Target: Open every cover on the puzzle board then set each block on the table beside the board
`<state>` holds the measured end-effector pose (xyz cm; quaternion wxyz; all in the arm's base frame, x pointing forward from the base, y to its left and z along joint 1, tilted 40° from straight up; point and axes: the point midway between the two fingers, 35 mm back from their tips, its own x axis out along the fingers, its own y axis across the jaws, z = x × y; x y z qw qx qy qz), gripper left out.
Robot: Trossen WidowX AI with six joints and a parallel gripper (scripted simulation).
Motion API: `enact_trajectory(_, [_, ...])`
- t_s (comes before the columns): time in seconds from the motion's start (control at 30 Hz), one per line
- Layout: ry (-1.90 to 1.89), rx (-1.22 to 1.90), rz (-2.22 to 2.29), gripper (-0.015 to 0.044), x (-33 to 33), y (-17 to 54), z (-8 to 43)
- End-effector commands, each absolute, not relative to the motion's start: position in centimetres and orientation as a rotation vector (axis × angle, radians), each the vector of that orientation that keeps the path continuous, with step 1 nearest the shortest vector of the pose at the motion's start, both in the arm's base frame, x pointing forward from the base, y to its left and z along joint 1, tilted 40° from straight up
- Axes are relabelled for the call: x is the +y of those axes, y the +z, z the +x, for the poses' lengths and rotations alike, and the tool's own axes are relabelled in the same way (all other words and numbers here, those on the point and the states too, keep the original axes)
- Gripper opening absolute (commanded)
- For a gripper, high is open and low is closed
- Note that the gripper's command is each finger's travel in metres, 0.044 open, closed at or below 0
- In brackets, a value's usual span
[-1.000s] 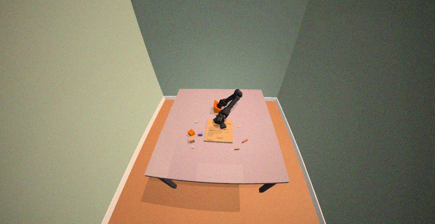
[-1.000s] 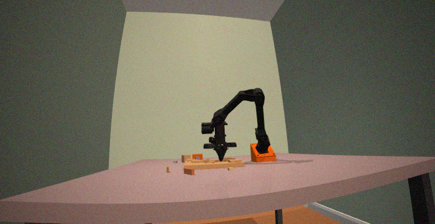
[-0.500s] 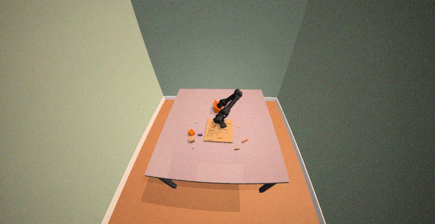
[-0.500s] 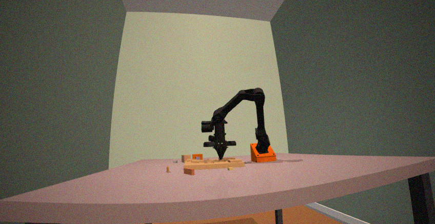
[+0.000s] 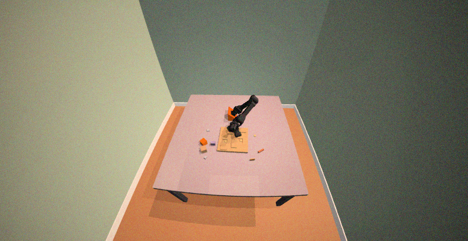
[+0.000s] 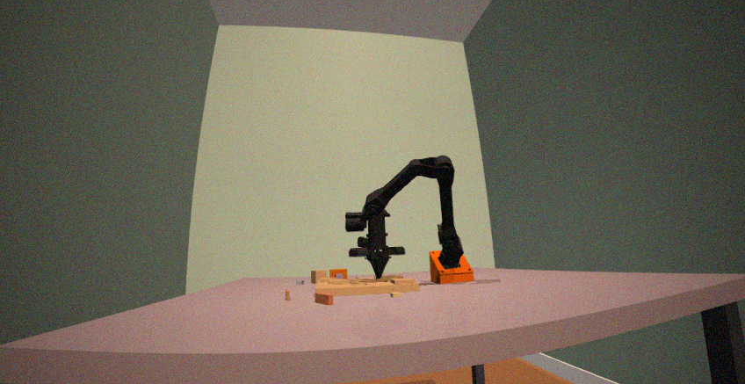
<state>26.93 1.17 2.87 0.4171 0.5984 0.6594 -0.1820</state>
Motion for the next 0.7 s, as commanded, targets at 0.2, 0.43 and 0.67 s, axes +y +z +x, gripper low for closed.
enact_trajectory(0.2, [-0.456, 1.655, 1.501, 0.0000, 1.32, 2.70, 26.95])
enact_trajectory(0.43, [-0.453, 1.654, 1.500, 0.0000, 1.73, 2.24, 27.00])
enact_trajectory(0.67, [-0.452, 1.654, 1.499, 0.0000, 1.88, 2.08, 27.02])
